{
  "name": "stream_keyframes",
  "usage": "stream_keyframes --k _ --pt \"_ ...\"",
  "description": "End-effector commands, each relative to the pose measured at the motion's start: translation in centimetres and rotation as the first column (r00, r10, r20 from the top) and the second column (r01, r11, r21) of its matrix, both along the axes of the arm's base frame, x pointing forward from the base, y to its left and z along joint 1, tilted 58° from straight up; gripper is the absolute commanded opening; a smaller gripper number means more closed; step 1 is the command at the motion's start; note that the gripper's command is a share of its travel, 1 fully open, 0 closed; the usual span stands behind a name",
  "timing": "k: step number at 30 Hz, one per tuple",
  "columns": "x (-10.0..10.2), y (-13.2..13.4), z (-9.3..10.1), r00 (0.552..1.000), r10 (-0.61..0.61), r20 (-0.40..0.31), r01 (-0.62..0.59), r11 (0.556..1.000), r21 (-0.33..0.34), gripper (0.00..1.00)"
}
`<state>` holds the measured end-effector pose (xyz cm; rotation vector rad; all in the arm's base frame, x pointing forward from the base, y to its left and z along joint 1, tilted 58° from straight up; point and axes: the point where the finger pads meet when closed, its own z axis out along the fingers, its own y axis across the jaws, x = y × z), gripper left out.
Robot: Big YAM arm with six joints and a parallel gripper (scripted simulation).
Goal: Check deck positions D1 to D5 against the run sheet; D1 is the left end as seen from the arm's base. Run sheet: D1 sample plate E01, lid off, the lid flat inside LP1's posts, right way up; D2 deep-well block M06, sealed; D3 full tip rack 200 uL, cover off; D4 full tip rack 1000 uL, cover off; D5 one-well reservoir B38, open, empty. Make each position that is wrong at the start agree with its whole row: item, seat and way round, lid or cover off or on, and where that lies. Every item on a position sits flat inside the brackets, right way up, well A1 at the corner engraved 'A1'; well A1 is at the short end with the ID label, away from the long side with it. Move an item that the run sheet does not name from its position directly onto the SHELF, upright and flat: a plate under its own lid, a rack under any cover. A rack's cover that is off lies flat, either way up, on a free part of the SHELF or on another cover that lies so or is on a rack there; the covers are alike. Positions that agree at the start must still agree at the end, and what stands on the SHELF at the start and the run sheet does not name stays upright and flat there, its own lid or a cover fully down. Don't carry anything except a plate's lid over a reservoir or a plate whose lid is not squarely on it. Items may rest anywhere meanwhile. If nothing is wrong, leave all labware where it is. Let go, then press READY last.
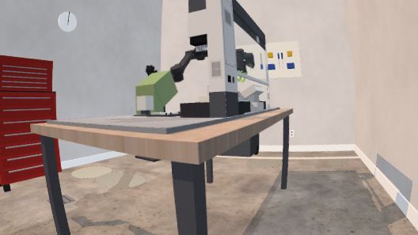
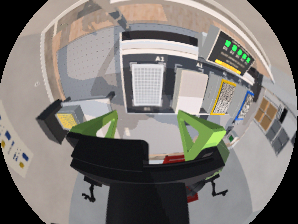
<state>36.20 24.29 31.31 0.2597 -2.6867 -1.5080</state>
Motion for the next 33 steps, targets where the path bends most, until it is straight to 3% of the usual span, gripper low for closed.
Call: stream_keyframes --k 1,2,8,10,17,33 --pt "0.4 -0.3 1.0 1.000 -0.015 0.016 0.015 1.000 0.004 1.00" --pt "0.9 -1.3 2.2 0.999 -0.029 0.036 0.028 1.000 0.008 1.00" --pt "1.3 -2.3 2.3 0.999 -0.028 0.022 0.028 1.000 0.005 1.00" --pt "0.7 -2.4 1.0 1.000 -0.028 -0.008 0.028 1.000 -0.002 1.00" --pt "-0.7 -3.5 0.2 0.999 -0.031 0.006 0.031 1.000 0.002 1.00" --pt "-4.2 -7.2 -5.4 1.000 -0.030 -0.001 0.030 1.000 -0.002 1.00"
